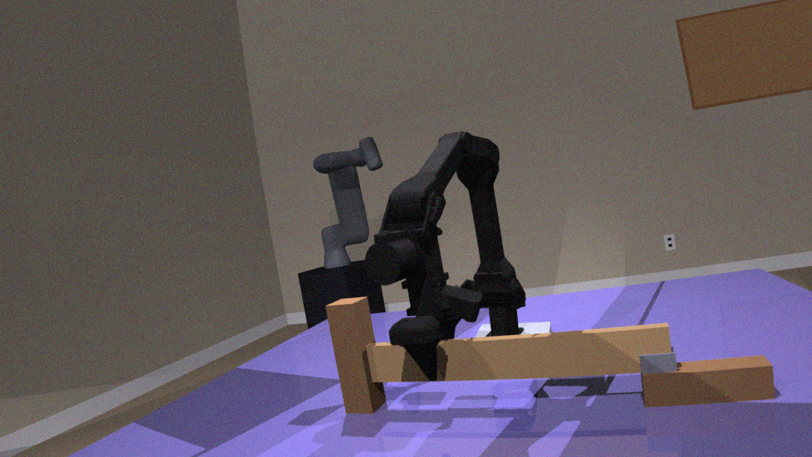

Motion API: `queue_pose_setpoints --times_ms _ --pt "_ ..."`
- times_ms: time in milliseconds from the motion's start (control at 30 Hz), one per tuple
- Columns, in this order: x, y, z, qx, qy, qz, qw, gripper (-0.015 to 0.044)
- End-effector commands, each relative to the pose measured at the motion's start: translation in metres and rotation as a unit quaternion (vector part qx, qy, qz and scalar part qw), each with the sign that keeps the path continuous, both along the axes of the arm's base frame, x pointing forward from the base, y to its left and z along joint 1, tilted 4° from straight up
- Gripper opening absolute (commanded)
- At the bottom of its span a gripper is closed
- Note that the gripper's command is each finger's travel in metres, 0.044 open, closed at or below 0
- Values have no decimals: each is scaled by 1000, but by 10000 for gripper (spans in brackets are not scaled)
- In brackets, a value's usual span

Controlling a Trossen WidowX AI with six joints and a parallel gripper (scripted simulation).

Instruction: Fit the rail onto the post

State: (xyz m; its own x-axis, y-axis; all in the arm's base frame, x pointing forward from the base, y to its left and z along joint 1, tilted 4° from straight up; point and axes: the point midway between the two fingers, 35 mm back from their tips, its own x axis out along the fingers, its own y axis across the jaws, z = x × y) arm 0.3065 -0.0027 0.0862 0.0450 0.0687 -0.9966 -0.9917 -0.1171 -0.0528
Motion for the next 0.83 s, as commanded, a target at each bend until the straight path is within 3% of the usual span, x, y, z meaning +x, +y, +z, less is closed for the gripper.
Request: queue_pose_setpoints --times_ms 0,167,333,800 --pt "0 0 0 0 -1 0 1000 440" --pt "0 2 2 0 -1 0 1000 440" --pt "-6 28 32 1 -6 1 1000 440" --pt "-6 28 32 1 -6 1 1000 440"
